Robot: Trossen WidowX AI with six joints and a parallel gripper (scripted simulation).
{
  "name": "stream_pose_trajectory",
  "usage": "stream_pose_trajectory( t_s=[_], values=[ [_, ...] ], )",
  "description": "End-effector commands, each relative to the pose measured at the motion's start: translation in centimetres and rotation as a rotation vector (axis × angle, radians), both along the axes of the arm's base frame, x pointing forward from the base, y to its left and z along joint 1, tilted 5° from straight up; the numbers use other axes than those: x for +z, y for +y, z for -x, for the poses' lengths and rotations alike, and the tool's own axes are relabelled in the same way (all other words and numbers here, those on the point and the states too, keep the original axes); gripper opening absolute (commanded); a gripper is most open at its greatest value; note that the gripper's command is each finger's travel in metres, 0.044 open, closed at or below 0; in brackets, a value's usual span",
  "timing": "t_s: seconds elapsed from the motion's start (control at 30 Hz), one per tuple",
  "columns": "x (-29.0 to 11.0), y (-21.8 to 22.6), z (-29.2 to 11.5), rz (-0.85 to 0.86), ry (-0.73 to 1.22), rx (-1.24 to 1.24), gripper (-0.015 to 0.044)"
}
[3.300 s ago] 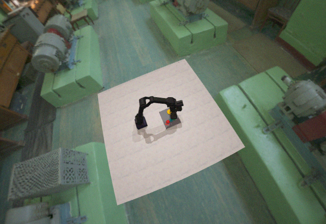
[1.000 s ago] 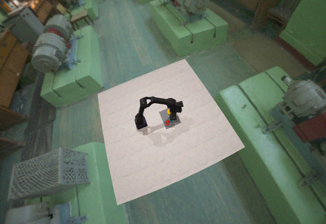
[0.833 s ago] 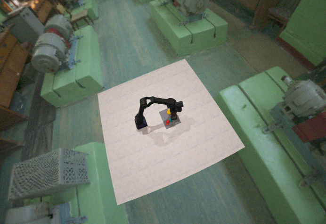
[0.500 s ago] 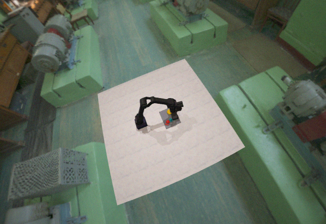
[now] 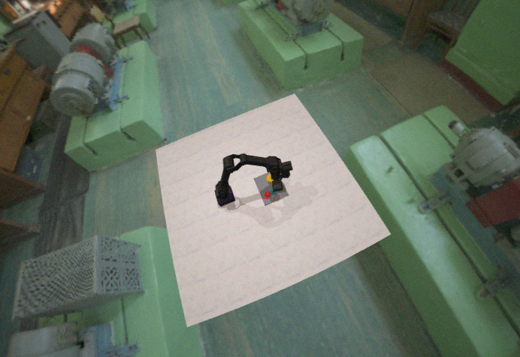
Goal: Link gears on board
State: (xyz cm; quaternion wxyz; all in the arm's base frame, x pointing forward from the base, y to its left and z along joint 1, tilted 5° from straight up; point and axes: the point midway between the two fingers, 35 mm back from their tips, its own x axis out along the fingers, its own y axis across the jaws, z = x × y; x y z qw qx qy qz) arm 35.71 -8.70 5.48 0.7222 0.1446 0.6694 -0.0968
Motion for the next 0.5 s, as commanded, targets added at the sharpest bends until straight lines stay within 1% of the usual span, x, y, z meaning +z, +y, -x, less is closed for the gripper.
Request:
stream_pose_trajectory(
  t_s=[0.0,0.1,0.2,0.23,0.37,0.47],
  values=[
    [1.9,-0.2,-0.1,0.000,-0.009,-0.033,0.0140],
    [3.9,-0.3,0.2,-0.002,-0.007,-0.053,0.0140],
    [4.4,-0.3,0.2,-0.002,-0.007,-0.058,0.0140],
    [3.7,-0.3,0.2,-0.002,-0.004,-0.045,0.0166],
    [8.2,-0.4,1.0,-0.001,-0.004,-0.045,0.0271],
    [8.4,-0.4,1.0,-0.001,-0.004,-0.045,0.0350]
  ],
)
